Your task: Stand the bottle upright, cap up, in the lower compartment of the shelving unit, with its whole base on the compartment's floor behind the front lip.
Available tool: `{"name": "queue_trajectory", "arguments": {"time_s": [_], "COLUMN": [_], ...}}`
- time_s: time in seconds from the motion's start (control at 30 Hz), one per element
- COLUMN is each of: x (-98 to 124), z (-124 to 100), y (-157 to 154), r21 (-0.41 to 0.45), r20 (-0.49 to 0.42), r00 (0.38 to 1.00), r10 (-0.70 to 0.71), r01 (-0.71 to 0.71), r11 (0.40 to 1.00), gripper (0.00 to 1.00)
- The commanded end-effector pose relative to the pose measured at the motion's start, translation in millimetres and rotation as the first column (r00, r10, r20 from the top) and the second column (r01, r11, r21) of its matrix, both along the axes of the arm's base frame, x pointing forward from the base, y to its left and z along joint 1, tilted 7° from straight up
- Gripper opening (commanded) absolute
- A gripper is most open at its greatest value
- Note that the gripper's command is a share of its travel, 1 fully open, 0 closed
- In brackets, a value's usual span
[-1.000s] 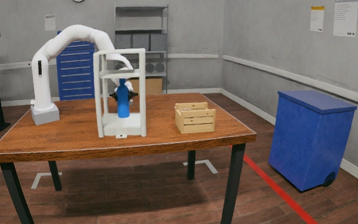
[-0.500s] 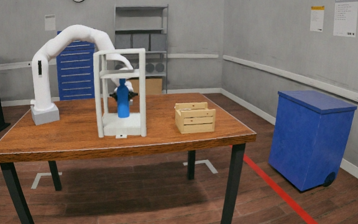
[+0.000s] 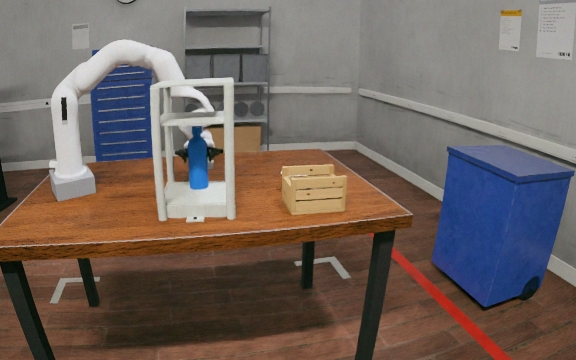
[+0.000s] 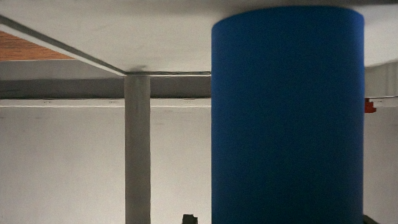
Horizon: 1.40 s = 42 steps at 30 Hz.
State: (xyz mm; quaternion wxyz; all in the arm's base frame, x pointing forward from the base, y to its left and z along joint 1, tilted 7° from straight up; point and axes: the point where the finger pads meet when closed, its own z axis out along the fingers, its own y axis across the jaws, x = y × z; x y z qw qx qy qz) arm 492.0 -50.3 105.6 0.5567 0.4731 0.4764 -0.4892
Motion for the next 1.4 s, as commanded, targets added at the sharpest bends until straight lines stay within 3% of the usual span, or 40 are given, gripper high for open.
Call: {"name": "queue_trajectory", "arguments": {"time_s": [0.0,0.73,1.37], "x": [1,0,-3], "z": [1,0,-4], "y": [0,13,57], "r21": [0.001,0.001,0.001], "r20": [0.003,0.003,0.003], "r00": [1.0,1.0,1.0], "r10": [0.0,0.0,0.0], "r01": [0.0,0.0,0.0], "r11": [1.0,1.0,1.0], "gripper": [0.86,0.86,0.86]}}
